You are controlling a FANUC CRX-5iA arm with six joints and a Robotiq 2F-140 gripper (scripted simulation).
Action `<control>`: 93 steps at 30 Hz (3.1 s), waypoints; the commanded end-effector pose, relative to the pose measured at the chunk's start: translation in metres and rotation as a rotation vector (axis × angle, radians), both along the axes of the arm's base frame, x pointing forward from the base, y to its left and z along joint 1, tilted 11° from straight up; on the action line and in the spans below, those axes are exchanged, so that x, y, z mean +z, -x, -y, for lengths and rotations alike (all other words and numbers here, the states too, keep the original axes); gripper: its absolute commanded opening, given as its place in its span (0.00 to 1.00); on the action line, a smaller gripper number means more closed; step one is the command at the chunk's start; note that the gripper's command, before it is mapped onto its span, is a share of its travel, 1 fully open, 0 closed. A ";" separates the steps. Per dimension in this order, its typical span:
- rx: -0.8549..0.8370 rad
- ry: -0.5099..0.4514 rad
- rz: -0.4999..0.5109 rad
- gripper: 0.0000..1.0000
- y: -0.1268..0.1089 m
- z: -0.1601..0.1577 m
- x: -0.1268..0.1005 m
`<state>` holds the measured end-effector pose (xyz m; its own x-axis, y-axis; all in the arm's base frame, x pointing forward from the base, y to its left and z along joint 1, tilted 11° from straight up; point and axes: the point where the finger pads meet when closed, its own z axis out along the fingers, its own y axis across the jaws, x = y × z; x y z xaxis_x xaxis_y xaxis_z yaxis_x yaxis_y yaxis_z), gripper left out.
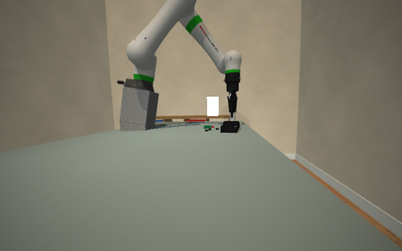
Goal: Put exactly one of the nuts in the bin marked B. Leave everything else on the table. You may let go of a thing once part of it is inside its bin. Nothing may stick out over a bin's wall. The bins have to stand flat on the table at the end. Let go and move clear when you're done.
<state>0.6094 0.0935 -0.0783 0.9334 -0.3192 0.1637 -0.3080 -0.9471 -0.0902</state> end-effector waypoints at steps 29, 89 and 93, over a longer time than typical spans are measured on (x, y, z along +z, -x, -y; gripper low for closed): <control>0.000 0.000 0.001 0.05 -0.003 -0.001 -0.016; 0.000 0.000 0.001 0.05 0.008 0.001 0.043; 0.000 0.000 0.001 0.05 0.012 0.002 0.067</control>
<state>0.6010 0.0920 -0.0320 0.9334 -0.3193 0.1640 -0.3081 -0.9471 -0.0904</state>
